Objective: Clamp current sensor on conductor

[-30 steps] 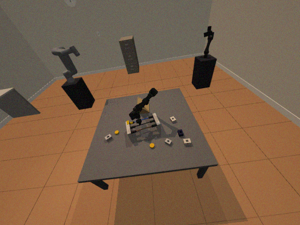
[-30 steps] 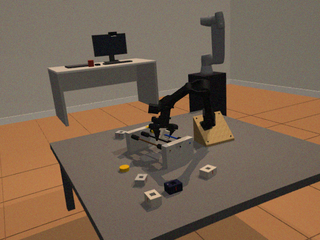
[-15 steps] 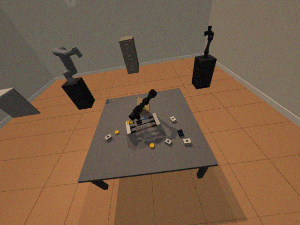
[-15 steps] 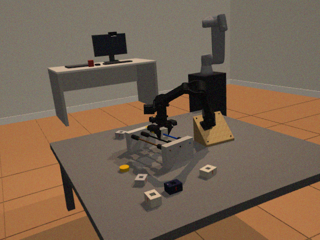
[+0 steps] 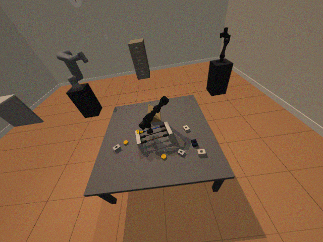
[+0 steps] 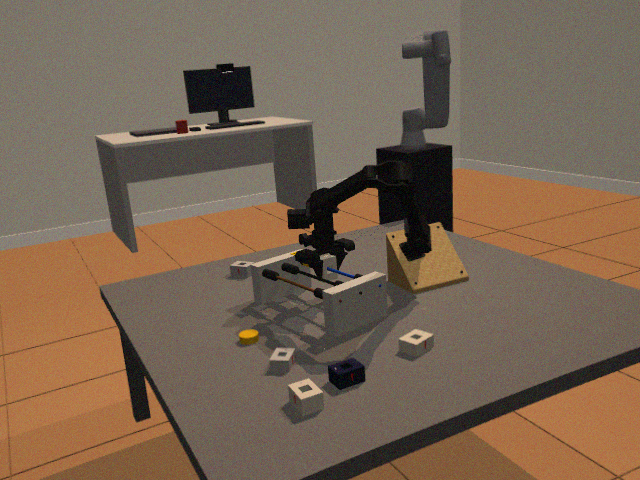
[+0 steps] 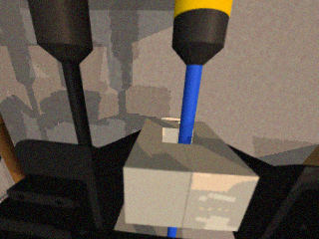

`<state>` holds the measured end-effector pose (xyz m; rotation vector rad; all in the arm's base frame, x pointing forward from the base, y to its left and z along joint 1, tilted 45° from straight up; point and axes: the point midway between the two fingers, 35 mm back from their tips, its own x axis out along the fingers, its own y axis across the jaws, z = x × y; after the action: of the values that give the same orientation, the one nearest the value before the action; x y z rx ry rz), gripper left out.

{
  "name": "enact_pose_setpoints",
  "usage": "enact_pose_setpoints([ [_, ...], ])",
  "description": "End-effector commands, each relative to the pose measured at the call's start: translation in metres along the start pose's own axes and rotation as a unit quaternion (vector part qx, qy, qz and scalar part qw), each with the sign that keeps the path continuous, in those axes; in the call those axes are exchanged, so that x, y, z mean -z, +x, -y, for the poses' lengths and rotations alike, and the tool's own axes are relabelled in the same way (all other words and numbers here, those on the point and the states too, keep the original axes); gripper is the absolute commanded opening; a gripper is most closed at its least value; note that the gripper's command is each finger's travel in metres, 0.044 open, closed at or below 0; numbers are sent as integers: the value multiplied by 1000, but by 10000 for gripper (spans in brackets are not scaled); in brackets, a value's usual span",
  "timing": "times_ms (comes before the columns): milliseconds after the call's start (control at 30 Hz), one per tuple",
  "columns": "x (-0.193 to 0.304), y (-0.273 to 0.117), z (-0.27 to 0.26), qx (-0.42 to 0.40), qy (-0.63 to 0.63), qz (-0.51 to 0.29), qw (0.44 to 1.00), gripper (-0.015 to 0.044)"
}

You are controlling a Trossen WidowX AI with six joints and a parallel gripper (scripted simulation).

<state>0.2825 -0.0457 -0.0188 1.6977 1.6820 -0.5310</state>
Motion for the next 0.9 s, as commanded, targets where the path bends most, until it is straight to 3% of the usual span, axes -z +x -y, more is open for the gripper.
enact_pose_setpoints([
  [0, -1, 0, 3, 13, -4, 2, 1000, 0],
  [600, 0, 15, 4, 14, -1, 0, 1000, 0],
  [867, -1, 10, 3, 15, -5, 4, 1000, 210],
])
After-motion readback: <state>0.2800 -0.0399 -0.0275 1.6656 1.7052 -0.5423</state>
